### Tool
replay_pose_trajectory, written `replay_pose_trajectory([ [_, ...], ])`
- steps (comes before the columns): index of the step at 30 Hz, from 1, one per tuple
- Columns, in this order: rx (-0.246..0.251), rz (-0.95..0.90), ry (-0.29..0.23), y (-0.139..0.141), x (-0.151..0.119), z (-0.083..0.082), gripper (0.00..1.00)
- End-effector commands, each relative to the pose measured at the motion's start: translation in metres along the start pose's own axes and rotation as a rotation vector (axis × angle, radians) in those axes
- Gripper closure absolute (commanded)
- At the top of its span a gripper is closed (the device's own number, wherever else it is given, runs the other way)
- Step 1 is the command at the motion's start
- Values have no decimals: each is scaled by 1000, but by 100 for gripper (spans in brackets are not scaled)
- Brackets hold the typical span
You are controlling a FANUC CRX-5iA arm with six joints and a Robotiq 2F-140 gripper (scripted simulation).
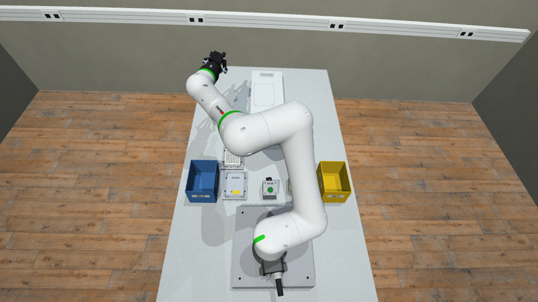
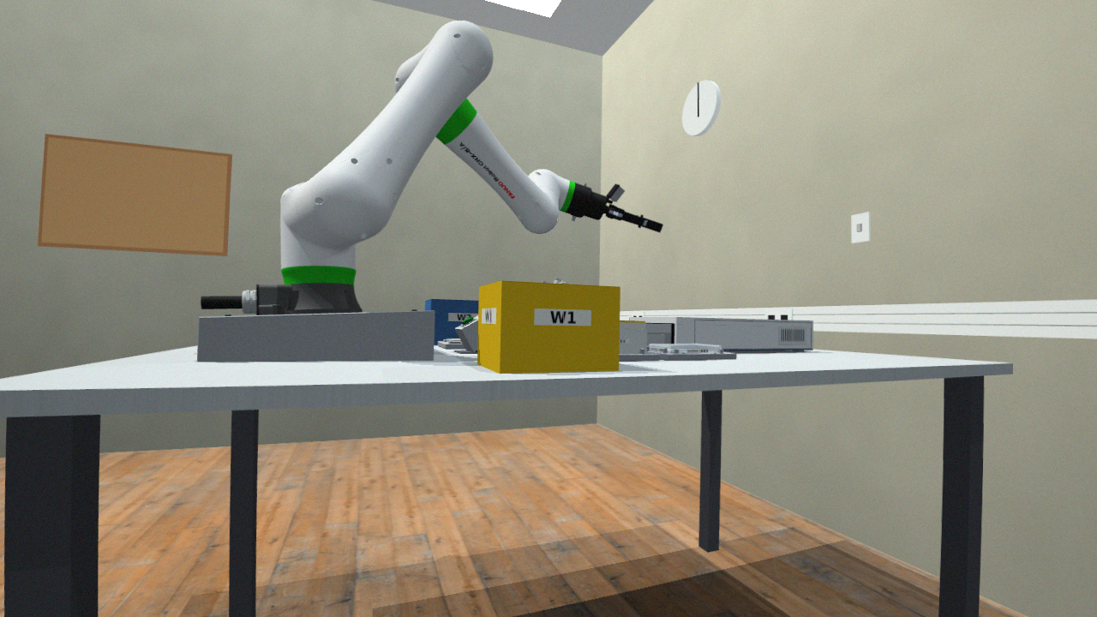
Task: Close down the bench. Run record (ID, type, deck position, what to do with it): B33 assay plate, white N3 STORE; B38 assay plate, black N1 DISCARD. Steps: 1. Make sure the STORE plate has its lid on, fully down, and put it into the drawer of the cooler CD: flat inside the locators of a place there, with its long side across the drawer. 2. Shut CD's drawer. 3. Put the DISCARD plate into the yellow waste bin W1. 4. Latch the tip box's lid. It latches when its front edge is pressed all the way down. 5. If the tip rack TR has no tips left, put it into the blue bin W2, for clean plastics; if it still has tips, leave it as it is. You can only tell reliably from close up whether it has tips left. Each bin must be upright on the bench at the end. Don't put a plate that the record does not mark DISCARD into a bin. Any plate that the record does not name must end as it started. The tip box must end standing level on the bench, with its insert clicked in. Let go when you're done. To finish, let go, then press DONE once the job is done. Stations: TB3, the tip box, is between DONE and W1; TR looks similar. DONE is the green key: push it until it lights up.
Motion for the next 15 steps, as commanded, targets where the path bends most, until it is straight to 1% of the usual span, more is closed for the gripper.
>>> replay_pose_trajectory([
  [1, -33, -8, 13, 14, 19, 0, 90],
  [3, -33, -8, 13, 20, 25, 0, 90],
  [5, -33, -8, 13, 20, 25, 0, 90],
  [6, -64, -17, 21, 23, 28, 0, 90],
  [7, -85, -23, 25, 26, 32, 0, 90],
  [11, -85, -23, 25, 41, 45, 0, 90],
  [13, -85, -23, 25, 44, 47, 0, 90],
  [14, -117, -32, 29, 47, 49, 0, 90],
  [15, -138, -39, 31, 50, 52, -1, 90],
])
Point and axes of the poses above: the point where the finger pads meet when closed, its own z axis out along the fingers, its own y axis across the jaws, x = y × z, the point moved 3 cm from there along -z, back along the fingers, and after that the axes turned 4 degrees about -z, right-handed, at the moved point
